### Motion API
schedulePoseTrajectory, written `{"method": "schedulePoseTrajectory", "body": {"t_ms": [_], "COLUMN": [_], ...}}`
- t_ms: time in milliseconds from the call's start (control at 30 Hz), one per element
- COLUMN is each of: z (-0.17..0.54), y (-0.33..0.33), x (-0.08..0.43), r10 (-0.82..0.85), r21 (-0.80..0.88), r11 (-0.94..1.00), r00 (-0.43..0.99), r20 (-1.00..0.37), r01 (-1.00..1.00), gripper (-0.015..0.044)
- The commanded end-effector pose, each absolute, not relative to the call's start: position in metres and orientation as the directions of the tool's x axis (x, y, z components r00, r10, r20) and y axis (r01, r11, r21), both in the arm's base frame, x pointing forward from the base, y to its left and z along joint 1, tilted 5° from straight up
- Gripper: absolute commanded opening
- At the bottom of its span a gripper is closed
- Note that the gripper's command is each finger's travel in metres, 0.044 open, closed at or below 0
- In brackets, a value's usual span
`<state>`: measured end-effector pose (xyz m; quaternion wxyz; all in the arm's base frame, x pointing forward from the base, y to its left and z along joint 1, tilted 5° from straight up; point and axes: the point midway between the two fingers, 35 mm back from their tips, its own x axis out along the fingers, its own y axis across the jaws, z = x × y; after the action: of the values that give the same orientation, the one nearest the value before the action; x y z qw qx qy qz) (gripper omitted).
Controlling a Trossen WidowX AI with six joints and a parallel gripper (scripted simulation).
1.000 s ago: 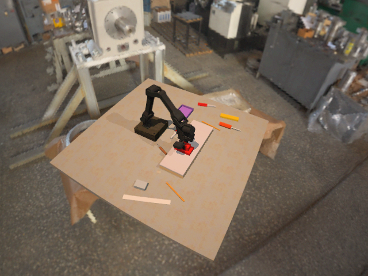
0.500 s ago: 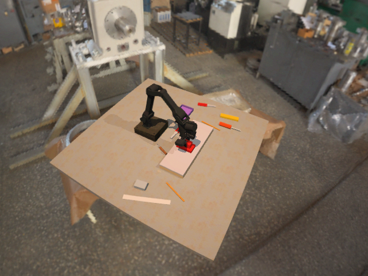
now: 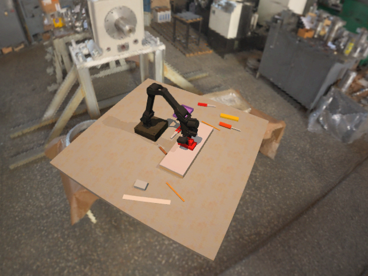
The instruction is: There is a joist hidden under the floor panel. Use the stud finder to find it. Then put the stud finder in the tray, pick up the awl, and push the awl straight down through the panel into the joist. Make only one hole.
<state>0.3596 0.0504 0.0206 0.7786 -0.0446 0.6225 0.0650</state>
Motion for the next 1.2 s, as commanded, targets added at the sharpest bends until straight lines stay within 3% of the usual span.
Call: {"method": "schedulePoseTrajectory", "body": {"t_ms": [0,1167], "z": [0.020,0.021], "y": [0.060,0.121], "x": [0.357,0.347], "r10": [0.047,0.052], "r21": [0.012,0.018], "r11": [0.987,0.987], "r00": [0.215,0.214], "r20": [-0.975,-0.975], "r01": [-0.158,-0.158], "gripper": [0.0000,0.0000]}}
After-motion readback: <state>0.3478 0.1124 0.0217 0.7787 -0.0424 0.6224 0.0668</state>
